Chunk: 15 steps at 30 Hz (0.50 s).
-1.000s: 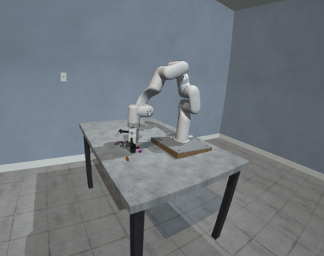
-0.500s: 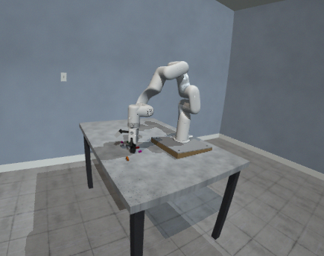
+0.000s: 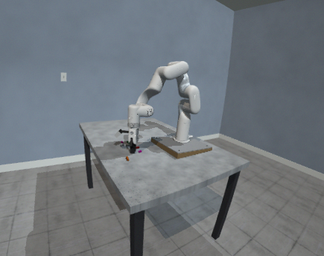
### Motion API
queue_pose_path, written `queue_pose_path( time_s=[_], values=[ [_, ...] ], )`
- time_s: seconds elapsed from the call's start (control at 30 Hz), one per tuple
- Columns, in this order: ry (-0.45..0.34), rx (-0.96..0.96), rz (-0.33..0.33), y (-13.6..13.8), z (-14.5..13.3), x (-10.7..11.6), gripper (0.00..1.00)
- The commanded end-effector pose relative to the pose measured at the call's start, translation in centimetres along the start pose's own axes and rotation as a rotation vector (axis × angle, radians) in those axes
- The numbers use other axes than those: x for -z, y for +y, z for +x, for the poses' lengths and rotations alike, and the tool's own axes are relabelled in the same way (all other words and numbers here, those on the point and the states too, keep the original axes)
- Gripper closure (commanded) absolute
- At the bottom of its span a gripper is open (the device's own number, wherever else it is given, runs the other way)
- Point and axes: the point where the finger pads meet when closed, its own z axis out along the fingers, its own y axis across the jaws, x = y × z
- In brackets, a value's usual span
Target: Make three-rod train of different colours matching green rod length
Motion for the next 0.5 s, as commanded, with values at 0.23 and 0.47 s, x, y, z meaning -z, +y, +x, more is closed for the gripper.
queue_pose_path(
  time_s=[0.23,0.47],
  values=[
    [0.003,0.000,0.002,-0.1,0.1,2.0,0.76],
    [0.003,0.000,0.002,-0.1,0.1,4.7,0.76]
  ],
)
